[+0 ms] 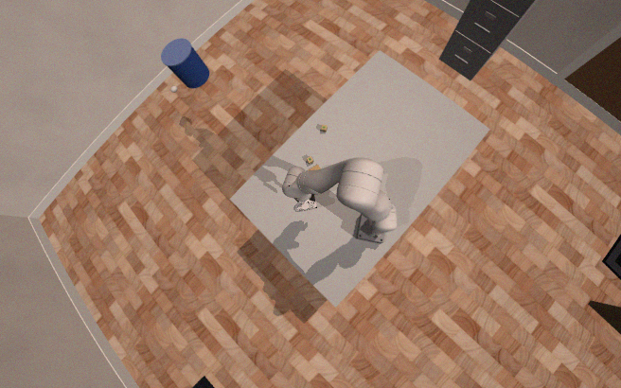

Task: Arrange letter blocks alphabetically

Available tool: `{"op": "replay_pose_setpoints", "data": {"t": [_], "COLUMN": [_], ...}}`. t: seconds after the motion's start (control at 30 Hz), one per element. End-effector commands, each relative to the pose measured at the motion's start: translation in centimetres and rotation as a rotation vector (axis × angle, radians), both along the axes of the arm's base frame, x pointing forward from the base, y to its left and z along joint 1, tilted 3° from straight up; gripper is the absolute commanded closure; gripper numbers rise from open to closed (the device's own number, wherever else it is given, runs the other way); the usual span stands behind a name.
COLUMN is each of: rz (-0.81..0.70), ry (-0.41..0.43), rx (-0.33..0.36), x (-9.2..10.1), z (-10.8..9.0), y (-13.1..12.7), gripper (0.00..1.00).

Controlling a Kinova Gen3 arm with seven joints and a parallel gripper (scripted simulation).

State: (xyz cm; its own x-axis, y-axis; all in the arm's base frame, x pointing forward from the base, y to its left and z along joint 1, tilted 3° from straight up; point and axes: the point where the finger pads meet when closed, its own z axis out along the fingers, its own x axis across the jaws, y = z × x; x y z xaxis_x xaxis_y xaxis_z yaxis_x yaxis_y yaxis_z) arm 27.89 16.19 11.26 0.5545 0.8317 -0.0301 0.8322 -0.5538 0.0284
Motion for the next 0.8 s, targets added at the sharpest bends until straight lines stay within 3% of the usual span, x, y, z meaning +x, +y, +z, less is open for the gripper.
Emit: {"op": "replay_pose_setpoints", "data": {"t": [0.0, 0.6, 0.77], "rz": [0.000, -0.001, -0.037], "ry": [-0.001, -0.001, -0.004], "rx": [0.001, 0.001, 0.004], "x": [0.0, 0.1, 2.3], "z": [0.0, 0.0, -0.6], "y": [0.0, 0.0, -1.3], "gripper": [0.00, 0.00, 0.00]}}
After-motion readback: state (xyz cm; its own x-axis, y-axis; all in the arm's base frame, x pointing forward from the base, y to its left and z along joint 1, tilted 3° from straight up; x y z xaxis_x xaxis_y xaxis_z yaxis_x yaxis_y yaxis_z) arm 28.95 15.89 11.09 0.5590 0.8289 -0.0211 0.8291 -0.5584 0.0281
